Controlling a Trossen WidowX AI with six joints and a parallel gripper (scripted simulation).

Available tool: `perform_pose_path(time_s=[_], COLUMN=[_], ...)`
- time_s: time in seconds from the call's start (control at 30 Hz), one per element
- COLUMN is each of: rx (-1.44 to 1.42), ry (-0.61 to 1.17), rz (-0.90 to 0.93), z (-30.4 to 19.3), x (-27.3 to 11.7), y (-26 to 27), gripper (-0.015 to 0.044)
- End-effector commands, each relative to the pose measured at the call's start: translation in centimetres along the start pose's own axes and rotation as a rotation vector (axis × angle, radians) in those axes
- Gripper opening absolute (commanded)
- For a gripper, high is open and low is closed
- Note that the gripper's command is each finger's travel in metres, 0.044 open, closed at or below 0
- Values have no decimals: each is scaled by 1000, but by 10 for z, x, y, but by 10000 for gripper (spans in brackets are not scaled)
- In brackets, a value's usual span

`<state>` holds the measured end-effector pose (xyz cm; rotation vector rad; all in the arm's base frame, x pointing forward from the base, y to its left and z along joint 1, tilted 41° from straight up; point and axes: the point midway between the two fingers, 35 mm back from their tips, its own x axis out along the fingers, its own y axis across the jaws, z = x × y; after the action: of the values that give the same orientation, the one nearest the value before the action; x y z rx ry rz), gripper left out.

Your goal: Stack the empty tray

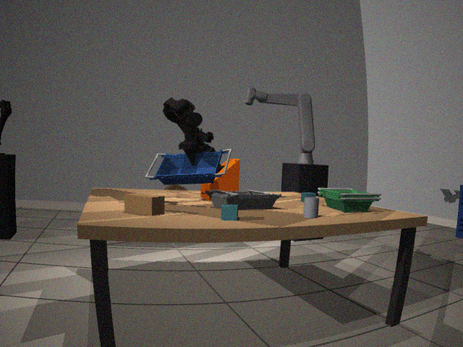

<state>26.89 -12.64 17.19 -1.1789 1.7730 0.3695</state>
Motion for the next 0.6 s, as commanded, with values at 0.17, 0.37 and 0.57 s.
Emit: perform_pose_path(time_s=[0.17,0.37,0.57], rx=[-139,-242,-344], ry=[2,15,31], rz=[-34,-35,-38], z=[40,68,96], x=[-8,-8,-7], y=[-6,-3,2], gripper=[0,0,0])
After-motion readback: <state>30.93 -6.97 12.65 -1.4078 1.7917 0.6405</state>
